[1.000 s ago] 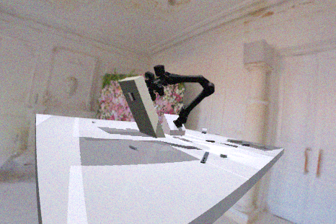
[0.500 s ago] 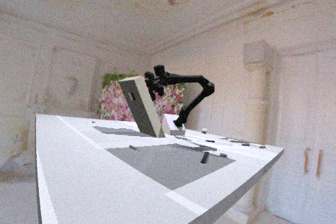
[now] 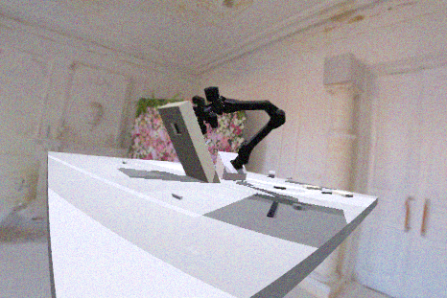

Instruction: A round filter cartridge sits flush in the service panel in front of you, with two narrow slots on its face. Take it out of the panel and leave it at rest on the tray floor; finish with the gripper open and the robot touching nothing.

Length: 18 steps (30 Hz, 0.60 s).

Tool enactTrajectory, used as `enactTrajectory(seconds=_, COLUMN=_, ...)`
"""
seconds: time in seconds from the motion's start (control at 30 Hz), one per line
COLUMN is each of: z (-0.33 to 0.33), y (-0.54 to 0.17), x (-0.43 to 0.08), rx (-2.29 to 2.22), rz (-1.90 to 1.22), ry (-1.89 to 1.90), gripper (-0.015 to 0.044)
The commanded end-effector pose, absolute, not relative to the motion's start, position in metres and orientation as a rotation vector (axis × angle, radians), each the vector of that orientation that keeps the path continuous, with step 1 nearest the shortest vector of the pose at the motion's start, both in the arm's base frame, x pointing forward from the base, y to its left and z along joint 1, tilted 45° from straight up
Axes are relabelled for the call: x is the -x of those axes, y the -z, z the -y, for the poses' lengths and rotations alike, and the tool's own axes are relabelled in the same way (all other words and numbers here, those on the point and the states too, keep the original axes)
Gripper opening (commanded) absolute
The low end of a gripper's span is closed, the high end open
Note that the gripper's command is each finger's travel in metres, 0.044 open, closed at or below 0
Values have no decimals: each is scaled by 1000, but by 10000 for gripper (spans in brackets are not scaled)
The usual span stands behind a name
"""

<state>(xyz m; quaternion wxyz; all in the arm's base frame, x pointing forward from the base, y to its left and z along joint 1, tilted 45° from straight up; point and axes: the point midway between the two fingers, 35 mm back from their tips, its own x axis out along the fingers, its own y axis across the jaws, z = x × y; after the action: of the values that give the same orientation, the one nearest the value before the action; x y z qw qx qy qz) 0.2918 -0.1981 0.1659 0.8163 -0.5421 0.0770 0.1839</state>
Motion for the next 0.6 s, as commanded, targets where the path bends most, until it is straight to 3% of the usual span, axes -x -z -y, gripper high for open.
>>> enactTrajectory(seconds=0.0, z=198, y=-164, x=-293, rx=1149, rz=-169, ry=-392, gripper=104)
enactTrajectory(seconds=0.57, z=196, y=-161, x=-302, rx=1149, rz=-168, ry=-391, gripper=104)
